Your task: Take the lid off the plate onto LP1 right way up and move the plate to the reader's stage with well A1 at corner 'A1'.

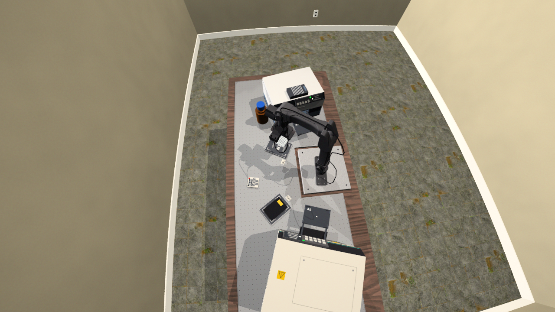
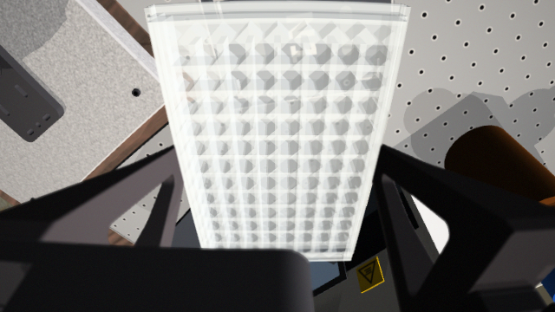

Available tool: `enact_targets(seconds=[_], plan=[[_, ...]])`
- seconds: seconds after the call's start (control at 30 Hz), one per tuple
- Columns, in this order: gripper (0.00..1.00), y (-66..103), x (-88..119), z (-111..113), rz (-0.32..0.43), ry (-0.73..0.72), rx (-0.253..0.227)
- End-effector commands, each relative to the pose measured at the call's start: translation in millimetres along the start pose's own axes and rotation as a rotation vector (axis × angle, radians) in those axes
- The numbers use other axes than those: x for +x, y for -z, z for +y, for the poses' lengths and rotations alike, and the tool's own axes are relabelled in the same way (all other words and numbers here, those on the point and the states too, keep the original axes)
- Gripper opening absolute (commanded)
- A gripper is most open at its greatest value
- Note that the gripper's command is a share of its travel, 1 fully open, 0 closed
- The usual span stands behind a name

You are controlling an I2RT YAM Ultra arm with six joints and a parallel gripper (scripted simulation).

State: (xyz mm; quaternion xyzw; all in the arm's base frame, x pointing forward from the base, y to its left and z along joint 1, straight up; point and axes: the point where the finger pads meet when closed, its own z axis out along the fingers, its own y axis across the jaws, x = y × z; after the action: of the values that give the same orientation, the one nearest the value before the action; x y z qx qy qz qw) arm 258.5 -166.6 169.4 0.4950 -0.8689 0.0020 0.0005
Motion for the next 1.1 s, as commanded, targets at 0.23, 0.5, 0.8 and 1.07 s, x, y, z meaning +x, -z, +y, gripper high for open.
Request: enact_targets(seconds=[0.23, 0.5, 0.8, 1.07], plan=[[0.86, 11.3, -24.8, -1.3, -0.005, 0.092, 0.024], [0.86, 11.3, -46.2, 0.4, -0.006, 0.155, 0.023], [0.86, 11.6, -64.7, 3.2, -0.006, 0.217, 0.024], [0.86, 10.8, -85.8, 7.3, -0.007, 0.267, 0.020]])
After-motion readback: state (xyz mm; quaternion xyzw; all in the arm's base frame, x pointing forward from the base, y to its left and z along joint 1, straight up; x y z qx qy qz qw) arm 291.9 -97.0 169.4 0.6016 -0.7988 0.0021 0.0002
